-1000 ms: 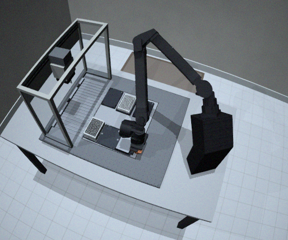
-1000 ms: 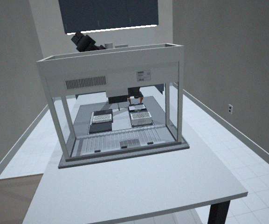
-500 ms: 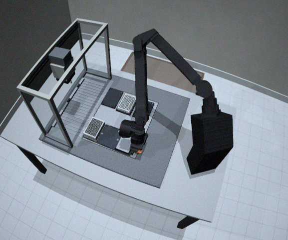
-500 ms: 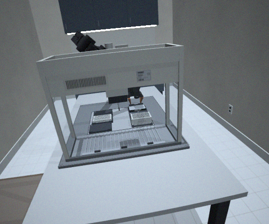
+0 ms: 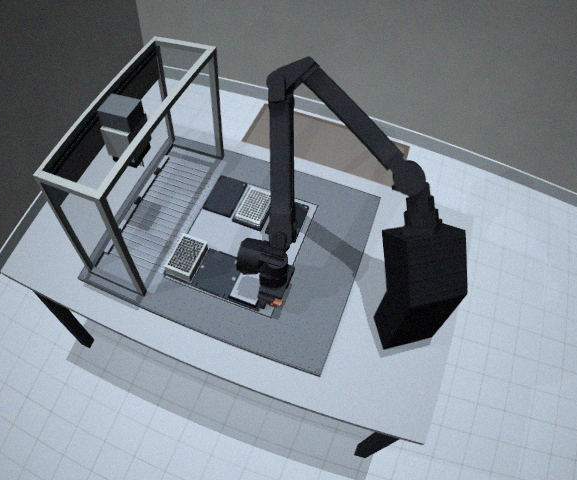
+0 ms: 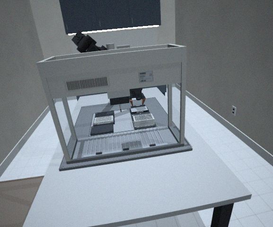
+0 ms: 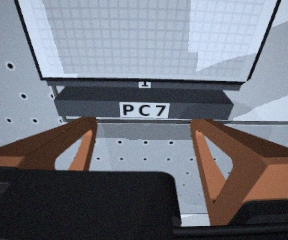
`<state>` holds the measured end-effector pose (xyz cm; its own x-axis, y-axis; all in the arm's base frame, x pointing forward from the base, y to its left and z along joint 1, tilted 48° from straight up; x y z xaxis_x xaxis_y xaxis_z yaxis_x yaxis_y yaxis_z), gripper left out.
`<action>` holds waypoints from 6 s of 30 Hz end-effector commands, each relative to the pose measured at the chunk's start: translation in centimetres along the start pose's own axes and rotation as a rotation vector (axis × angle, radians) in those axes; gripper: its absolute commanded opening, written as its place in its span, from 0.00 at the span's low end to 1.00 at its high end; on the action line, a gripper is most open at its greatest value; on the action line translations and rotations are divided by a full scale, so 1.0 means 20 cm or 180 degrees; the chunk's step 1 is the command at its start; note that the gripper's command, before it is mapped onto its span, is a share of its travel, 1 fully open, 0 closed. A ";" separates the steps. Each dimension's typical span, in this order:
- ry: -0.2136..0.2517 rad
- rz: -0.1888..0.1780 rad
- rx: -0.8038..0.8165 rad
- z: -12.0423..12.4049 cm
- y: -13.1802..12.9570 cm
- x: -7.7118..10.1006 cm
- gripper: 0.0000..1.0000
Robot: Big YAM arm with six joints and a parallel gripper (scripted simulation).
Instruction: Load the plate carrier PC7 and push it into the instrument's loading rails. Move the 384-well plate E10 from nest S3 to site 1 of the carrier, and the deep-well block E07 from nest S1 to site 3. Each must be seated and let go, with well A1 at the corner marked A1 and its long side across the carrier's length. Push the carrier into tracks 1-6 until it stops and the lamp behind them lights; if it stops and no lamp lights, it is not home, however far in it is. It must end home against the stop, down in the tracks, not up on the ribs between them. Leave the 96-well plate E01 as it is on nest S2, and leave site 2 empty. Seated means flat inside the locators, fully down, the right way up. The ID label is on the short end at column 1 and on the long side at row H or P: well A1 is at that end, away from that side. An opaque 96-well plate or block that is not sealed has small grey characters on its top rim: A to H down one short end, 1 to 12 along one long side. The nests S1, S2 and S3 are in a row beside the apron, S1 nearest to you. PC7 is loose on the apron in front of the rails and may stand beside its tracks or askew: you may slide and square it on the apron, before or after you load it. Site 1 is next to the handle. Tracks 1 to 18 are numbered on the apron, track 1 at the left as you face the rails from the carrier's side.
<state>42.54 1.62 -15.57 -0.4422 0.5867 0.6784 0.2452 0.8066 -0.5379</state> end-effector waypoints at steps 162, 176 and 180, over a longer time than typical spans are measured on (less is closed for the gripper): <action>-0.0149 -0.0066 -0.0153 -0.50 0.09 0.07 0.80; -0.0146 -0.0063 -0.0124 -0.56 0.10 0.08 0.80; -0.0150 -0.0064 -0.0126 -0.58 0.11 0.08 0.80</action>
<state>49.68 3.39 -12.24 -0.4317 0.5879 0.6841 0.2596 0.8073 -0.5300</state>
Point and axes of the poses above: the point where the finger pads meet when closed, its own x axis back along the fingers, its own y axis across the jaws, z = x × y, the point moved 2 cm from there along x, back along the fingers, and after that the axes turned 12 degrees about -x, right-handed, at the moved point
